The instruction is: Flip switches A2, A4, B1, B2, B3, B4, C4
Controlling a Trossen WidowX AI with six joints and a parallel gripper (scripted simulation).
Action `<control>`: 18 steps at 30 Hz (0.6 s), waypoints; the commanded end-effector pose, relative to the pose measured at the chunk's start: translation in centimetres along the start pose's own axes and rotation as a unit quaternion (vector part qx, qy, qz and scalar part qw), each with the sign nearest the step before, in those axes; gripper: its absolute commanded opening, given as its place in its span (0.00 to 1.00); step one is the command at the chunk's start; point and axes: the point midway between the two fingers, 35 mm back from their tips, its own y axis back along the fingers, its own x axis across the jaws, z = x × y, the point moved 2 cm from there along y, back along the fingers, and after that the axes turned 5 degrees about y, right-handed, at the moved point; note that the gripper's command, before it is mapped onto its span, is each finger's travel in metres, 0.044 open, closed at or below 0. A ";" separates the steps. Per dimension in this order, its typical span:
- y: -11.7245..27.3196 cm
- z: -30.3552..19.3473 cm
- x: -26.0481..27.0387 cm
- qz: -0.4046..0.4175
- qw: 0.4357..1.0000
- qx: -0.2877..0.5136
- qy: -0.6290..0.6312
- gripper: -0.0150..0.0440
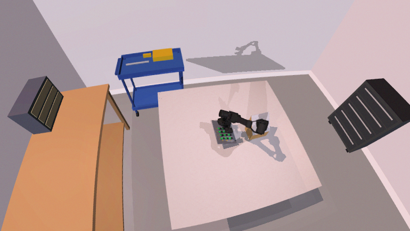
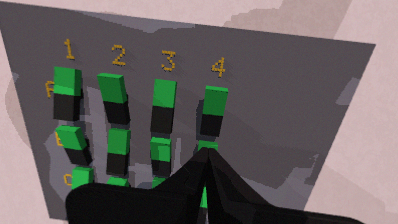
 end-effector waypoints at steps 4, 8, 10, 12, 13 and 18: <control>-0.2 -0.1 0.0 0.002 1.000 0.000 -0.004 0.25; 2.3 0.0 -0.2 -0.001 1.000 -0.004 -0.002 0.25; 5.3 -0.3 -0.1 -0.001 1.000 -0.010 -0.003 0.25; 6.4 -0.4 -0.1 0.000 1.000 -0.012 -0.004 0.25; 6.4 -0.4 -0.1 0.000 1.000 -0.012 -0.004 0.25; 6.4 -2.1 0.0 -0.001 1.000 -0.012 -0.004 0.25</control>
